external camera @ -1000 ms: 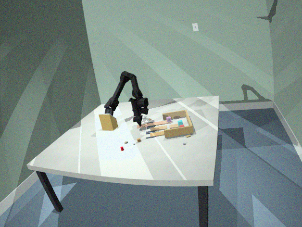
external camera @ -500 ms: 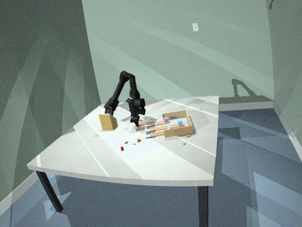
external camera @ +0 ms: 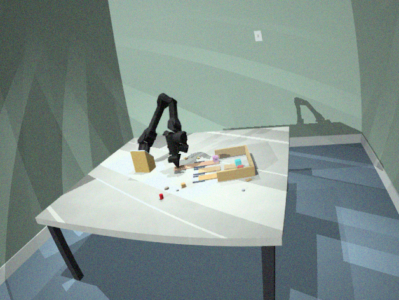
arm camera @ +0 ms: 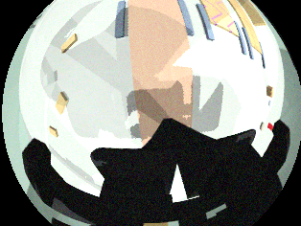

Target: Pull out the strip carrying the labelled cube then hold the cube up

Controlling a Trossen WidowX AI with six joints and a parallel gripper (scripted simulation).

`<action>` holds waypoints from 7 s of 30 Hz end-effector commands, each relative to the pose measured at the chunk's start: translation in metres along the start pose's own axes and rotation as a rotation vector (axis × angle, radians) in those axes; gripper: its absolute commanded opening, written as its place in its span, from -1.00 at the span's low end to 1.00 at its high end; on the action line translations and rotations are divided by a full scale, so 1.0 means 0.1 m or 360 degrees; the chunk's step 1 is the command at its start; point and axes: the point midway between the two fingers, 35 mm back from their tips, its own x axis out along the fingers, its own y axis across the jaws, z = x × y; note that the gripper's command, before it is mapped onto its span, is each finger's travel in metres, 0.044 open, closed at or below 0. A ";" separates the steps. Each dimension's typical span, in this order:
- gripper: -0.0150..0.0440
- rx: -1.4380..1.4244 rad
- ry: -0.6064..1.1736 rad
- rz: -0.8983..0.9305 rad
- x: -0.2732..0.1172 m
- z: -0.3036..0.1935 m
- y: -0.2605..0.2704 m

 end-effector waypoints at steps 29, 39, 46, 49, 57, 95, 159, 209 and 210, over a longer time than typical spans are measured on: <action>-0.49 0.0014 0.0056 0.0002 0.03 -0.55 0.02; -0.49 0.0014 0.0056 0.0002 0.03 -0.55 0.02; -0.49 0.0014 0.0056 0.0002 0.03 -0.55 0.02; -0.49 0.0014 0.0056 0.0002 0.03 -0.55 0.02; -0.49 0.0014 0.0056 0.0002 0.03 -0.55 0.02; 1.00 -0.0283 0.0048 0.0003 -0.53 0.70 0.00; 0.36 -0.0290 0.0038 0.0007 -0.03 1.78 0.16; -0.49 -0.0283 0.0047 0.0003 -0.70 0.96 0.23; -0.49 -0.0283 0.0048 0.0003 -0.77 0.96 0.23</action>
